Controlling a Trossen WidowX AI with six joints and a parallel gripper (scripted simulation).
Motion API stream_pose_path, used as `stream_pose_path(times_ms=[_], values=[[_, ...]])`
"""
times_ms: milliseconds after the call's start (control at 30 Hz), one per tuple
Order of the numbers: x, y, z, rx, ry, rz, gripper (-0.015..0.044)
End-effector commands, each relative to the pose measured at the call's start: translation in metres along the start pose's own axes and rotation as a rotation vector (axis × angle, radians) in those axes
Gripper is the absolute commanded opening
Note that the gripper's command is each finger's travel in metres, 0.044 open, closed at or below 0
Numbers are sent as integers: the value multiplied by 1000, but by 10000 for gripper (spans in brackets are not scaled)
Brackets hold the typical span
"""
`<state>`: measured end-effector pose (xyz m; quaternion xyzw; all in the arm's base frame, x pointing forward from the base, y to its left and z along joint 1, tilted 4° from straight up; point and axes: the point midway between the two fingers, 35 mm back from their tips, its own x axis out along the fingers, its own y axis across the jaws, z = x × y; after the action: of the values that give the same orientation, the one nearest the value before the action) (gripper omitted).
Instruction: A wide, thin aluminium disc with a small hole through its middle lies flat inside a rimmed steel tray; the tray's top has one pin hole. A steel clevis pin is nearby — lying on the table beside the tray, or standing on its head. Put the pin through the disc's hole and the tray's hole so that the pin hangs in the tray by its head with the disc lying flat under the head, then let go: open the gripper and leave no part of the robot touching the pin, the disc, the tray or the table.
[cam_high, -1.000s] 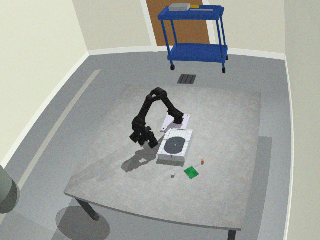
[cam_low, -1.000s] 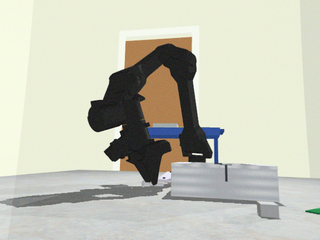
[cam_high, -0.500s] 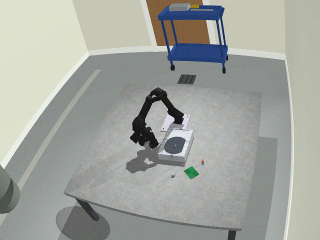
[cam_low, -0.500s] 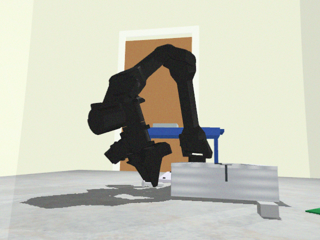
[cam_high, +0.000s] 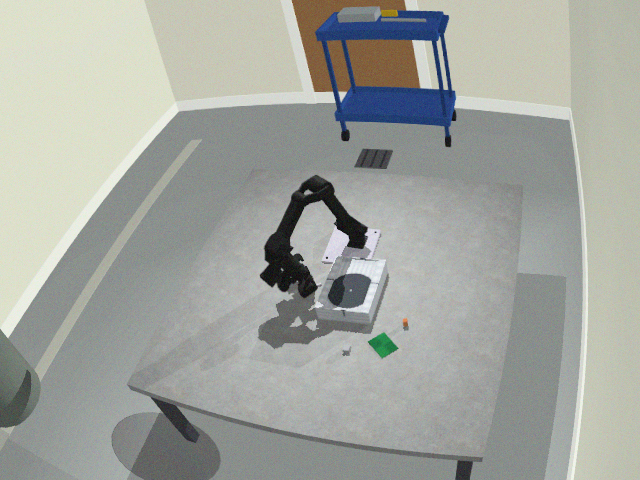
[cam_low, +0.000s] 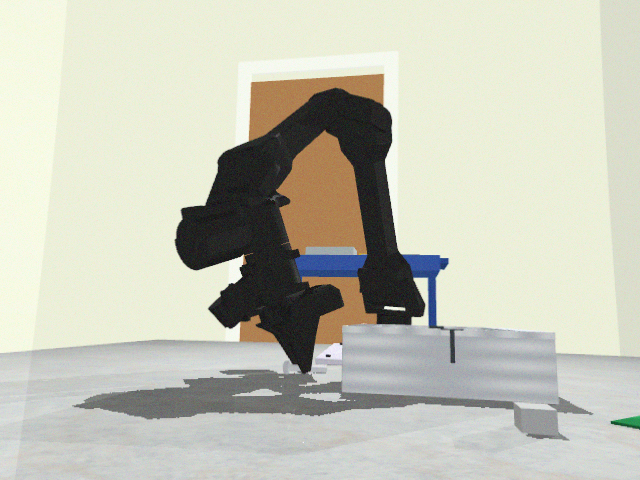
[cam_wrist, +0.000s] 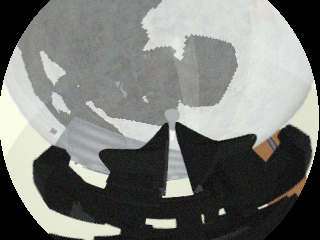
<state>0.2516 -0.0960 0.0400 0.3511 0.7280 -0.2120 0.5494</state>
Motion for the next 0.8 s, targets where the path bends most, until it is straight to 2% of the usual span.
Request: stream_pose_path(times_ms=[0, 267, 767], values=[[1, 1, 0, 5, 2, 5, 0], [0, 1, 0, 4, 2, 5, 0], [-36, 0, -14, 0, 0, 1, 0]])
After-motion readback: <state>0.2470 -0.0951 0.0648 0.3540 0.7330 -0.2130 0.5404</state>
